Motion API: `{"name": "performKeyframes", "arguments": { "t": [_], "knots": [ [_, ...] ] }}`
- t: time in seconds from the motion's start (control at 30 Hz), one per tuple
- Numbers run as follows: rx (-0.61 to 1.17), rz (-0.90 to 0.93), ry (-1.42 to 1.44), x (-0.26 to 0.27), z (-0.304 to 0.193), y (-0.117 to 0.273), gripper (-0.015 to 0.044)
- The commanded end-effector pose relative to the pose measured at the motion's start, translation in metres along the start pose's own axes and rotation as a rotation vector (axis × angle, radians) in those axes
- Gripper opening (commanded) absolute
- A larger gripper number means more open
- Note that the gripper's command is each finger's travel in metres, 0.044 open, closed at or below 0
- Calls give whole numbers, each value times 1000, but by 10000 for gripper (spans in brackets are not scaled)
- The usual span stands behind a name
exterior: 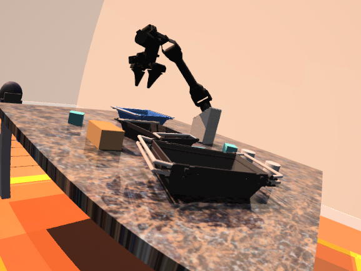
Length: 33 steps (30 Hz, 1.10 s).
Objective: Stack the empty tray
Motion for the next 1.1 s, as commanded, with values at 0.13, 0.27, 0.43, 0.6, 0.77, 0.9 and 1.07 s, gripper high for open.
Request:
{"name": "performKeyframes", "arguments": {
  "t": [0.13, 0.27, 0.43, 0.6, 0.77, 0.9, 1.07],
  "knots": [
    [63, 19, -863, -126, -29, -36, 440],
    [75, 12, -1330, -175, -64, -51, 440],
    [60, -9, -1908, -218, -118, -66, 440],
    [-1, -29, -2476, -240, -176, -79, 440],
    [-80, -32, -2861, -244, -214, -87, 440],
    [-80, -32, -2861, -244, -214, -87, 440],
    [-80, -32, -2861, -244, -214, -87, 440]
  ]
}}
Point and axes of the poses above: the point midway between the two fingers, 35 mm back from their tips, its own y axis back along the fingers, its own x axis across the jaws, z = x × y, the point moved 5 cm from there along y, back along the fingers, and after that the axes turned 10 degrees about -y, right-handed, at the moved point
